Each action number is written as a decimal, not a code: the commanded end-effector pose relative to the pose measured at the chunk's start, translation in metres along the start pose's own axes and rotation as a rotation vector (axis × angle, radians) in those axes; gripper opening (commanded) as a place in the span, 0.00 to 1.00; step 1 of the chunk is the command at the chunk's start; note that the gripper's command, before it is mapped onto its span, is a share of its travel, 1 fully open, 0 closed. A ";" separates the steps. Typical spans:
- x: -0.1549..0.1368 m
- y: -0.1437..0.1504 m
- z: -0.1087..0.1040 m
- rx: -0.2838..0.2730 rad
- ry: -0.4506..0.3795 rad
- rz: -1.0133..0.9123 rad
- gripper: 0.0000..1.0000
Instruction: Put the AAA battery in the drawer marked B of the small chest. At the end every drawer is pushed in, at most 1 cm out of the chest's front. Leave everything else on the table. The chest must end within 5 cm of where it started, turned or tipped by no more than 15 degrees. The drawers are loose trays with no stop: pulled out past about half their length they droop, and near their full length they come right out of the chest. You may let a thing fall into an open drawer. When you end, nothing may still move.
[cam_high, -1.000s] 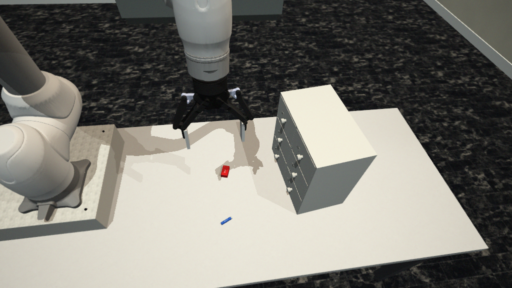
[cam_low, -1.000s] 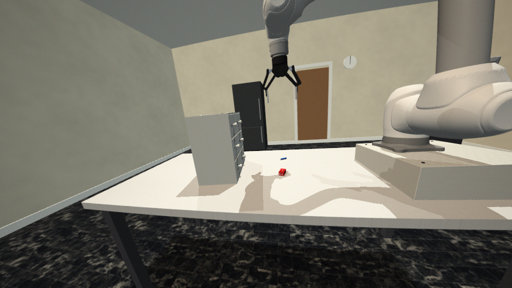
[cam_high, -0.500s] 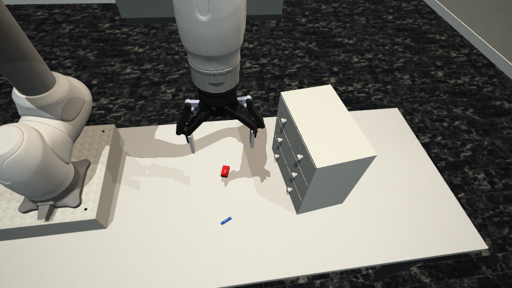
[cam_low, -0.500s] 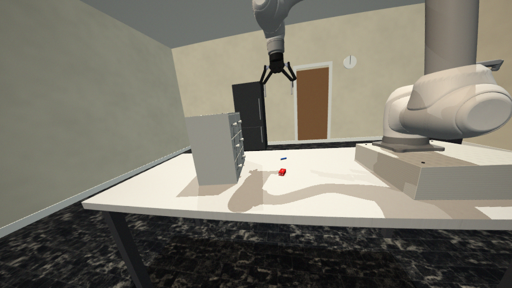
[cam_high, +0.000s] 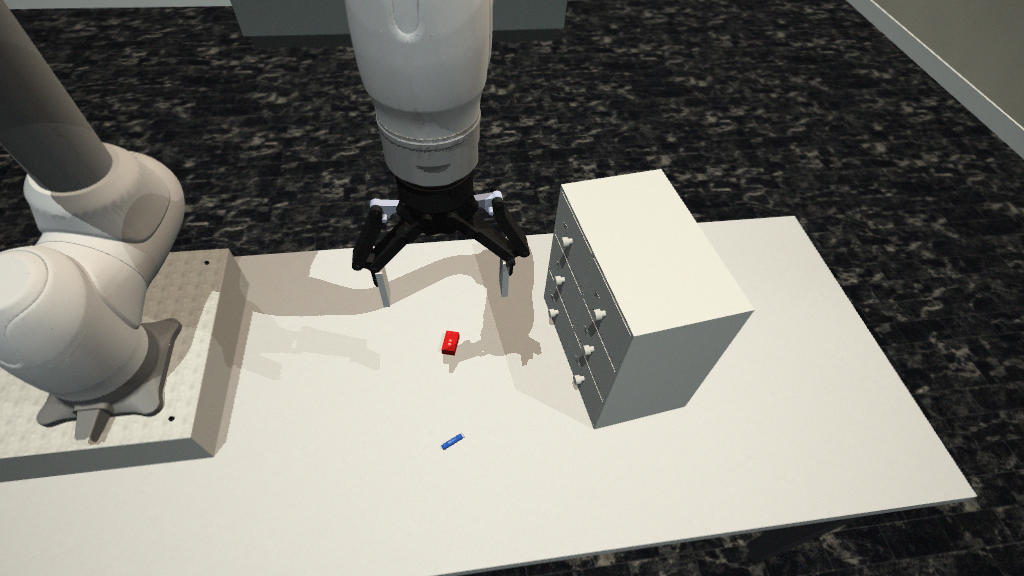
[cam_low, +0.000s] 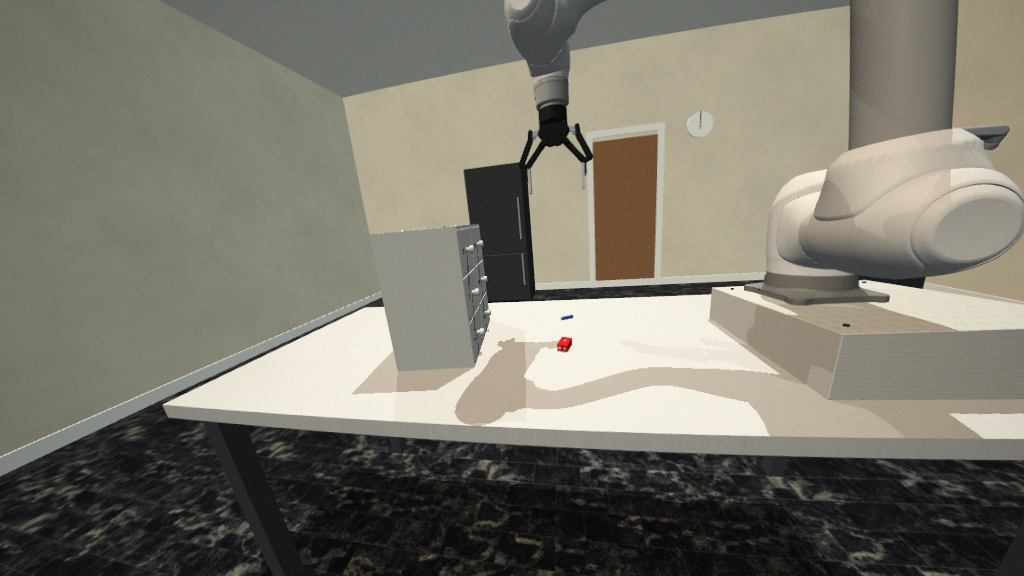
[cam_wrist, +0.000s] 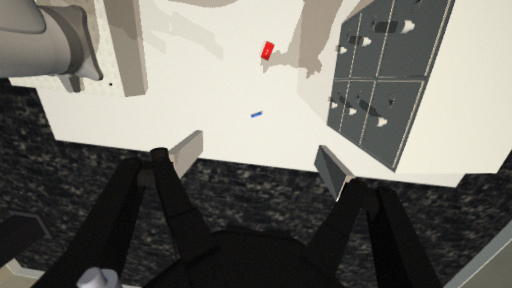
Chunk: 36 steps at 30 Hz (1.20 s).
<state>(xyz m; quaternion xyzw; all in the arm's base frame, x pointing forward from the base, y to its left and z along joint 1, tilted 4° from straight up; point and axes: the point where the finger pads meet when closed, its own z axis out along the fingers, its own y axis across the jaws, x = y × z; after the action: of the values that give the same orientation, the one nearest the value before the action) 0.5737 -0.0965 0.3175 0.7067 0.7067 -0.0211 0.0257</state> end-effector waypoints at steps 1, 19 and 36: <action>0.000 0.000 0.000 0.000 0.000 0.000 1.00; 0.013 0.021 0.041 0.000 0.000 -0.458 1.00; 0.050 0.058 0.144 0.015 -0.015 -1.294 1.00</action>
<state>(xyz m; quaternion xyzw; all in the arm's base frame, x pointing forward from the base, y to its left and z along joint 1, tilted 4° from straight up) 0.6273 -0.0606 0.1858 0.2499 0.9669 -0.0493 0.0116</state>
